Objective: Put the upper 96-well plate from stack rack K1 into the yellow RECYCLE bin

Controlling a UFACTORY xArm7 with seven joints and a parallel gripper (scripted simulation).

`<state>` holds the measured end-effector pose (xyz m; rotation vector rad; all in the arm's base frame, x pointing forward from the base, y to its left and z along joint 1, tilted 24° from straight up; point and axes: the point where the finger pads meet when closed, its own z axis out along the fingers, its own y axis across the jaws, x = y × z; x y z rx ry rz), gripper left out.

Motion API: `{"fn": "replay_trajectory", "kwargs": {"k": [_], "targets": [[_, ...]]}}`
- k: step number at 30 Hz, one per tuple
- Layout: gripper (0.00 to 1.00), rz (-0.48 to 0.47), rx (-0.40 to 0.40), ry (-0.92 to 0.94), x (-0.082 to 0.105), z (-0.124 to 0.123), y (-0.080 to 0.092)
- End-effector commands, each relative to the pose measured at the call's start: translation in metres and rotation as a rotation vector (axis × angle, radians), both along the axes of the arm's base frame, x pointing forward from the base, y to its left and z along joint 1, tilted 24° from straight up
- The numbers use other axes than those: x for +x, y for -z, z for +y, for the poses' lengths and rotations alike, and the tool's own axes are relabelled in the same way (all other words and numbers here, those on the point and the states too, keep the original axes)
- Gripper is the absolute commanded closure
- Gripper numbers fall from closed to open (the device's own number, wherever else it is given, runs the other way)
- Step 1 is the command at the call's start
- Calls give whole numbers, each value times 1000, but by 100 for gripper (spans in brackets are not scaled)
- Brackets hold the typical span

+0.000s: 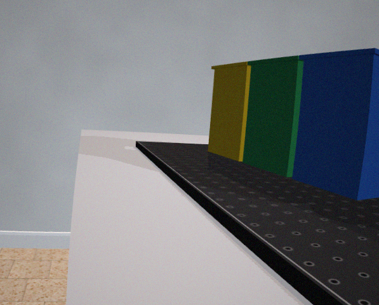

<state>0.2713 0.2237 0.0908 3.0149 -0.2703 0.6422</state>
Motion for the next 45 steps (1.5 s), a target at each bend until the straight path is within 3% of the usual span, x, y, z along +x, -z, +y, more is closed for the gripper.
{"fn": "replay_trajectory", "kwargs": {"k": [1, 16, 45], "targets": [[100, -1, 2, -1, -1, 1, -3], [100, -1, 2, -1, -4, 2, -10], [100, -1, 2, -1, -22, 6, -51]]}}
